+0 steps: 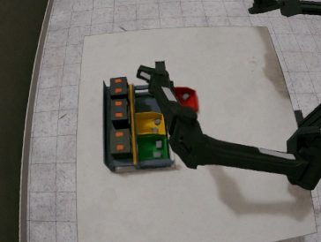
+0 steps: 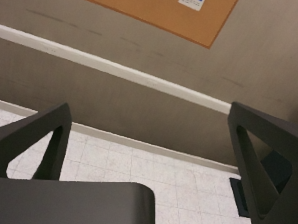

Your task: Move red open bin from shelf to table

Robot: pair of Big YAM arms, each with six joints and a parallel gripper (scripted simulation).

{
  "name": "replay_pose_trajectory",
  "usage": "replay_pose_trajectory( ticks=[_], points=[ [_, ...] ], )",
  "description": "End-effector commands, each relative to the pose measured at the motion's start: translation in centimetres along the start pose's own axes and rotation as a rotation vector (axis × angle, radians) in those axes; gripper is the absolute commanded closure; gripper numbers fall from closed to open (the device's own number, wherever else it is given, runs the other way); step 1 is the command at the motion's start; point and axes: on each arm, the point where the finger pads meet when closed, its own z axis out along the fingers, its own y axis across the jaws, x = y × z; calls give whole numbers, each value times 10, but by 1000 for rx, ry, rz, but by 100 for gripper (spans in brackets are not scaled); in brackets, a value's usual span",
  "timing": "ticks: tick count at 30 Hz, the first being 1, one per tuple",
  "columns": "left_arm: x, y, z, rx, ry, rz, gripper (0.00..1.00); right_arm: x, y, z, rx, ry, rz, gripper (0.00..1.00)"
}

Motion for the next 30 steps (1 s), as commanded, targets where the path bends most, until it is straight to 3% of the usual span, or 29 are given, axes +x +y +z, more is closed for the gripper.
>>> replay_pose_trajectory(
  ticks=[1, 30],
  points=[
    [4, -4, 5, 8, 5, 10, 87, -39, -2, -6, 5, -56, -19, 0],
    [4, 5, 1, -1, 0, -1, 87, -39, -2, -6, 5, -56, -19, 0]
  ],
)
